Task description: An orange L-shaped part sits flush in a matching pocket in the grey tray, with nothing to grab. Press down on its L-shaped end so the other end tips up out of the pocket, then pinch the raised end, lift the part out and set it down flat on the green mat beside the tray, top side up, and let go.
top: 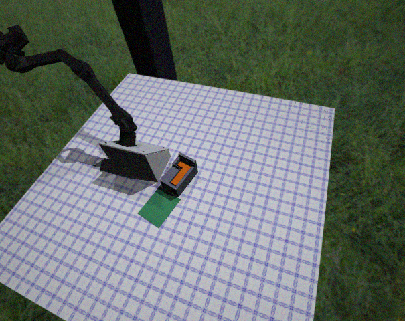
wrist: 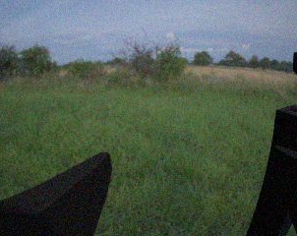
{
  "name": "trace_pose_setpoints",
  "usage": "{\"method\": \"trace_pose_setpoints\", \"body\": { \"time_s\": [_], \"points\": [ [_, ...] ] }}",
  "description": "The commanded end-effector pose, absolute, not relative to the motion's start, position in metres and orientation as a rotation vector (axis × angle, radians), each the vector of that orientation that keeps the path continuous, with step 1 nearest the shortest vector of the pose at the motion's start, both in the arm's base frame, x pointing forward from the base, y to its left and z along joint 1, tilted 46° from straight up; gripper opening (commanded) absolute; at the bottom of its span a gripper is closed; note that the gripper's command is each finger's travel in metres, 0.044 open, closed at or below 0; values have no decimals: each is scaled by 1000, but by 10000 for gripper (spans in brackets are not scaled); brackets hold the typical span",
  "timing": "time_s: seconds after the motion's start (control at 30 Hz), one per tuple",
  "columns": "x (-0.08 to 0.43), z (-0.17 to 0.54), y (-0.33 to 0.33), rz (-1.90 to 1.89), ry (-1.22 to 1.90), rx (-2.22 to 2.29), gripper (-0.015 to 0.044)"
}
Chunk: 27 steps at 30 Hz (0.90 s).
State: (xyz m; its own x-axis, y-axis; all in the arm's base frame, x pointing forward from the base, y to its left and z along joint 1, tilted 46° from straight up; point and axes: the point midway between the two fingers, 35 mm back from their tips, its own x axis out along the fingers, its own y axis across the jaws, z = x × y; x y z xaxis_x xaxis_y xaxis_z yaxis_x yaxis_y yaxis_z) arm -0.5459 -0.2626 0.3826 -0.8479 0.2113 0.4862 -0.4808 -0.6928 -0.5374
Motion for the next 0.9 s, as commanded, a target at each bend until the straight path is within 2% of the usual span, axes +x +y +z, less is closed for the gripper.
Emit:
{"method": "trace_pose_setpoints", "body": {
  "time_s": [0.0, 0.23, 0.27, 0.6, 0.73, 0.87],
  "points": [
    [-544, 382, -268, 2534, -965, 558, 374],
    [-498, 359, -372, 2783, -1130, 632, 190],
    [-489, 354, -387, 2820, -1155, 645, 180],
    [-343, 300, -532, 3300, -1386, 816, 180],
    [-293, 285, -558, 3419, -1455, 836, 180],
    [-212, 256, -590, 3583, -1645, 863, 180]
  ]
}}
